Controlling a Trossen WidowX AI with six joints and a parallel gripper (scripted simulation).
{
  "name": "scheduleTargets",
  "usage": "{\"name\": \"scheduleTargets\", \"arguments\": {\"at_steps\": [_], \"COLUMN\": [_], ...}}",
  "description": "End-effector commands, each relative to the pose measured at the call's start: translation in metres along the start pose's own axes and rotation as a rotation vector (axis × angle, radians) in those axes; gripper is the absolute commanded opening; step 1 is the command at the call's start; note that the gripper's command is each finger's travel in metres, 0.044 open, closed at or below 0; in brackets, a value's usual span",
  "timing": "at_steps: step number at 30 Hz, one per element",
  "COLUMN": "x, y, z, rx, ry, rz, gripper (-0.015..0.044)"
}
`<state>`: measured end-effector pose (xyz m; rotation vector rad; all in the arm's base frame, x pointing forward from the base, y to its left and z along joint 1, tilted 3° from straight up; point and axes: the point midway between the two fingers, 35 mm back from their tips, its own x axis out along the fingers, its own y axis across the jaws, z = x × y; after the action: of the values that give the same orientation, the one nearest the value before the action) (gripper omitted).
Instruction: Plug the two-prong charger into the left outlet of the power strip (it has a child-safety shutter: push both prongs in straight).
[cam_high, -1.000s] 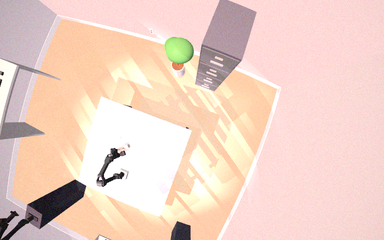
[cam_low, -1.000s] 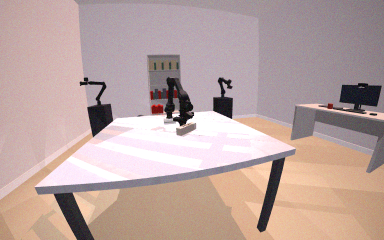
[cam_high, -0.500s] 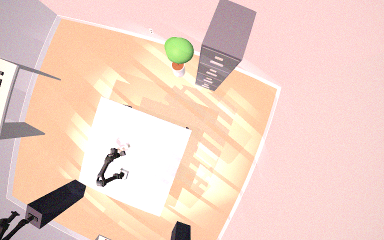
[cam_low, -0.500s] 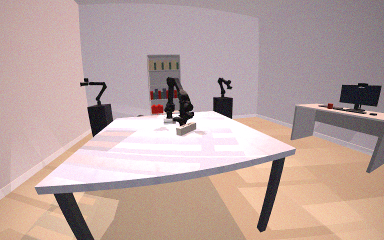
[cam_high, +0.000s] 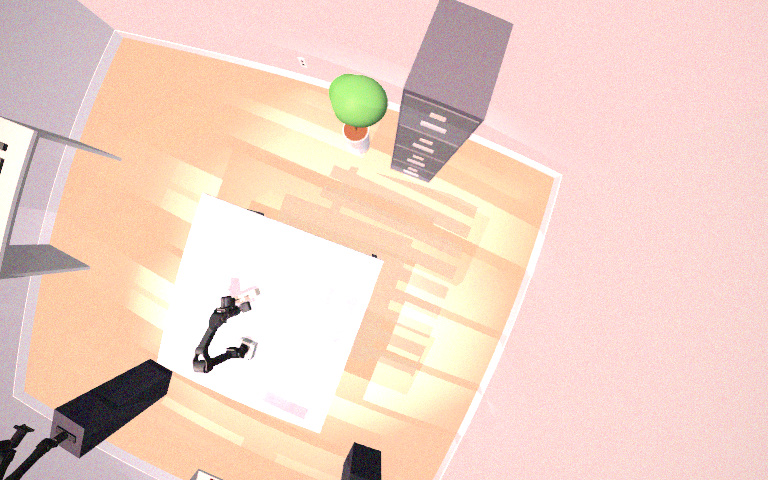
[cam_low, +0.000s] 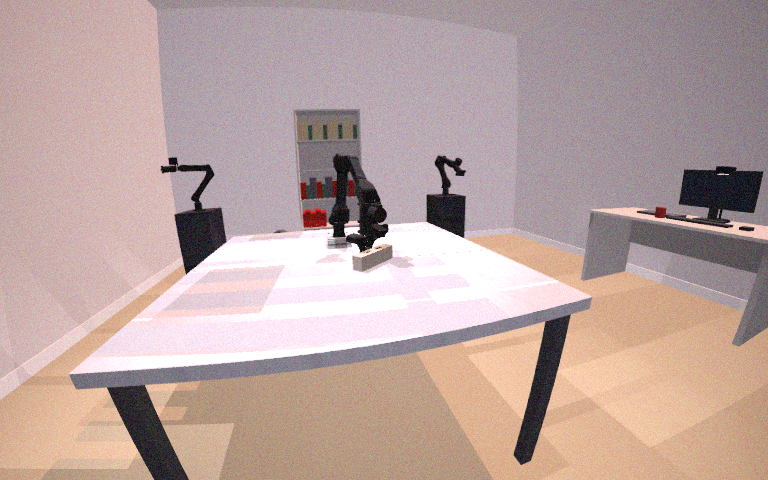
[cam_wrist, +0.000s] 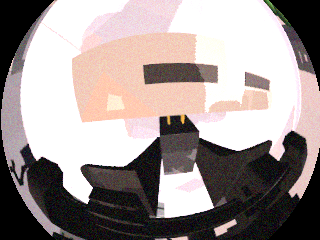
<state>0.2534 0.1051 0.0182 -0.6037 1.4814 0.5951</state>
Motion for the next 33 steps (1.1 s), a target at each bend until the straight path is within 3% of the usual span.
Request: {"name": "scheduleTargets", "arguments": {"at_steps": [1, 33], "x": [-0.0002, -0.001], "y": [-0.0007, -0.0009], "z": [0.0006, 0.0074], "rx": [0.005, 0.005], "ry": [0.001, 0.0], "rz": [-0.004, -0.004], "gripper": [0.0, 0.0]}}
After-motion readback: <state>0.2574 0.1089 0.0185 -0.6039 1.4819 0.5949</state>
